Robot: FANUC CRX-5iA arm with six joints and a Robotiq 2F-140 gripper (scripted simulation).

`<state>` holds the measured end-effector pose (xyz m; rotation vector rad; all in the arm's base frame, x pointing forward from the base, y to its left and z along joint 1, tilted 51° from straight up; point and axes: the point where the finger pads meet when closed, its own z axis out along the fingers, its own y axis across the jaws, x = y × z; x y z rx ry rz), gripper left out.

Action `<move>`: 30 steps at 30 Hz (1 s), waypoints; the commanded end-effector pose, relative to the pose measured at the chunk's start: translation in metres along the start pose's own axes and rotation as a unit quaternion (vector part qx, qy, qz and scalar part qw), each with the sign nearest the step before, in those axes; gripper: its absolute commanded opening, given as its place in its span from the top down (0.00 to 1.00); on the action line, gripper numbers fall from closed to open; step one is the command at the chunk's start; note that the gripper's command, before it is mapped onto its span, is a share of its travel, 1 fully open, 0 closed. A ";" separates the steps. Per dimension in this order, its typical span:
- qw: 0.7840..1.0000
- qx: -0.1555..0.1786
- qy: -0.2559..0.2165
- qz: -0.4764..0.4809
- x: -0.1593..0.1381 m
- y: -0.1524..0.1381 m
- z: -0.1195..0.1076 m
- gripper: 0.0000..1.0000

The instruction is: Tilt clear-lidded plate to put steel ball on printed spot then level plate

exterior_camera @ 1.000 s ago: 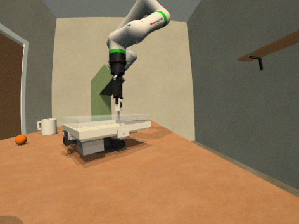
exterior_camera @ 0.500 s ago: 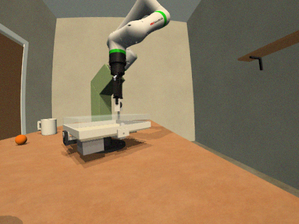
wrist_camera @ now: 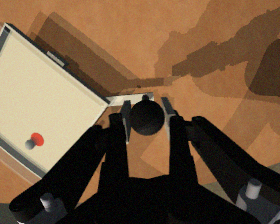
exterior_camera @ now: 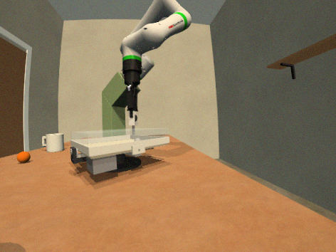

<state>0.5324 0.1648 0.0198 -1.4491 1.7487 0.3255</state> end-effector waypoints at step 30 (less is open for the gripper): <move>1.000 0.000 0.000 0.000 0.000 -0.001 -0.003 0.90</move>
